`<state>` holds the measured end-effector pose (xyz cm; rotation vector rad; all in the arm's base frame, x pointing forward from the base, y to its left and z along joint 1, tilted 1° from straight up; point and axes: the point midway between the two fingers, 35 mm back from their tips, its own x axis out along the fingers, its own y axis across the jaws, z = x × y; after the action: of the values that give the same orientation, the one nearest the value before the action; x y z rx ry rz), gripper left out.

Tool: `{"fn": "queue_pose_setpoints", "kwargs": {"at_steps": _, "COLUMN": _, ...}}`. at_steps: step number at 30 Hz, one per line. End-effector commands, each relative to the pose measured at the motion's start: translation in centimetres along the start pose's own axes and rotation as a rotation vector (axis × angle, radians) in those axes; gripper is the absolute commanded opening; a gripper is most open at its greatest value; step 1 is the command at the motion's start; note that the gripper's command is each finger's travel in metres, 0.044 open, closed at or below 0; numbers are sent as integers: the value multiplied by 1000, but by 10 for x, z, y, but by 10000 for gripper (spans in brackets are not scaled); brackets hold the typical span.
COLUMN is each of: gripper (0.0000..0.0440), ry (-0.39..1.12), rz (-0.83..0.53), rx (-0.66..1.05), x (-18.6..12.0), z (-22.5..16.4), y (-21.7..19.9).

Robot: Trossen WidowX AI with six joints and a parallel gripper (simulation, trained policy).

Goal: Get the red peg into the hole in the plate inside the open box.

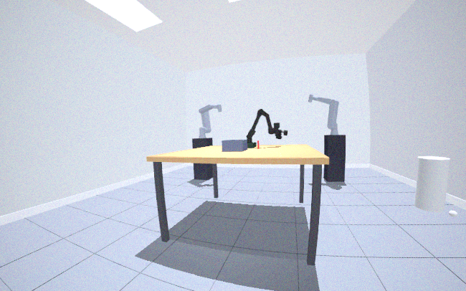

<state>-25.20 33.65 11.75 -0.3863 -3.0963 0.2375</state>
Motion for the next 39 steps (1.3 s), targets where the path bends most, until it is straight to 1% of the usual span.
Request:
{"fn": "queue_pose_setpoints", "kwargs": {"at_steps": 1, "gripper": 413, "ry": 4, "rz": 24, "rx": 25, "x": -1, "z": -4, "y": 5}}
{"fn": "queue_pose_setpoints", "kwargs": {"at_steps": 4, "gripper": 440, "ry": 12, "rz": 86, "rx": 109, "x": -6, "z": -13, "y": 18}}
{"fn": "queue_pose_setpoints", "kwargs": {"at_steps": 12, "gripper": 440, "ry": 50, "rz": 235, "rx": 341, "x": -24, "z": -35, "y": 51}}
{"fn": "queue_pose_setpoints", "kwargs": {"at_steps": 21, "gripper": 440, "ry": 127, "rz": 389, "rx": 603, "x": -49, "z": -58, "y": 83}}
{"fn": "queue_pose_setpoints", "kwargs": {"at_steps": 39, "gripper": 440, "ry": 370, "rz": 652, "rx": 1118, "x": -117, "z": -90, "y": 130}}
